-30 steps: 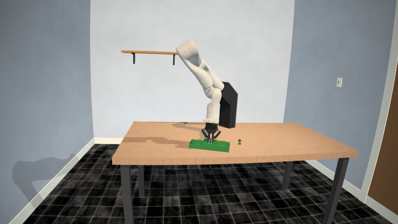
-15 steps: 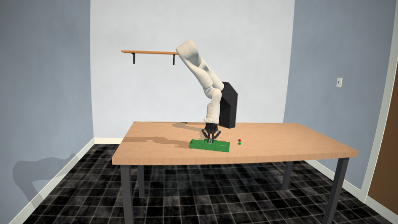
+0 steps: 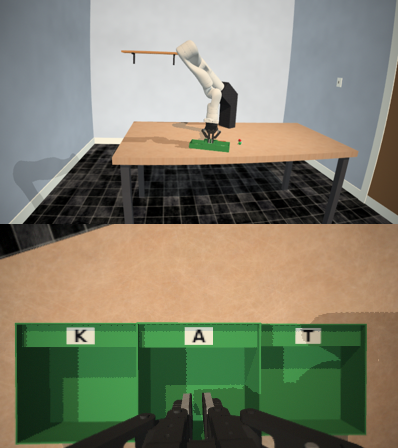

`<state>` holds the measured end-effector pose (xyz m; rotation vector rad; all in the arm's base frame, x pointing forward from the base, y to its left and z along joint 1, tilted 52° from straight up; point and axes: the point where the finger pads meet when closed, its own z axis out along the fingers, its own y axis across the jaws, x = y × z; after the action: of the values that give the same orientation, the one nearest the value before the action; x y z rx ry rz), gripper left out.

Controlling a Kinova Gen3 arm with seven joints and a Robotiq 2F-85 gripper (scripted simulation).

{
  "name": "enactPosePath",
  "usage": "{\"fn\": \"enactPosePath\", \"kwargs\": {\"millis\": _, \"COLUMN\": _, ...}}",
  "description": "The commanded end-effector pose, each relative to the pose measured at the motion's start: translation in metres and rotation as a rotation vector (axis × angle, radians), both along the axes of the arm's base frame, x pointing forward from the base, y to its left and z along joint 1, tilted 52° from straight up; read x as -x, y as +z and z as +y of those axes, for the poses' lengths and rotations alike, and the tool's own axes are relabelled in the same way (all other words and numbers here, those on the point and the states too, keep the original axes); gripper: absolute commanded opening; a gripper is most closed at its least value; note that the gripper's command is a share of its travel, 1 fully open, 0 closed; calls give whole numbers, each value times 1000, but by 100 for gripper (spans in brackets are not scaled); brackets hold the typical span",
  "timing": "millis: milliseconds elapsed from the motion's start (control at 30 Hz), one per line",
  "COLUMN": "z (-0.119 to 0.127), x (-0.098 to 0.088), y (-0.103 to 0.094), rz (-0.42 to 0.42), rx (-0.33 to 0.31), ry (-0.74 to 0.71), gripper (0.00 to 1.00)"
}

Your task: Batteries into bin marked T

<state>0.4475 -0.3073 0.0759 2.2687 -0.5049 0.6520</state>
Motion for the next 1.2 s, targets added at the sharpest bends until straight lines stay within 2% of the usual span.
{"fn": "enactPosePath", "kwargs": {"millis": 0, "z": 1, "x": 0, "y": 0, "rz": -1, "rx": 0, "ry": 1, "gripper": 9}}
{"fn": "enactPosePath", "kwargs": {"millis": 900, "z": 17, "x": 7, "y": 14, "rz": -1, "rx": 0, "ry": 1, "gripper": 9}}
{"fn": "enactPosePath", "kwargs": {"millis": 1167, "z": 30, "x": 12, "y": 26, "rz": -1, "rx": 0, "ry": 1, "gripper": 9}}
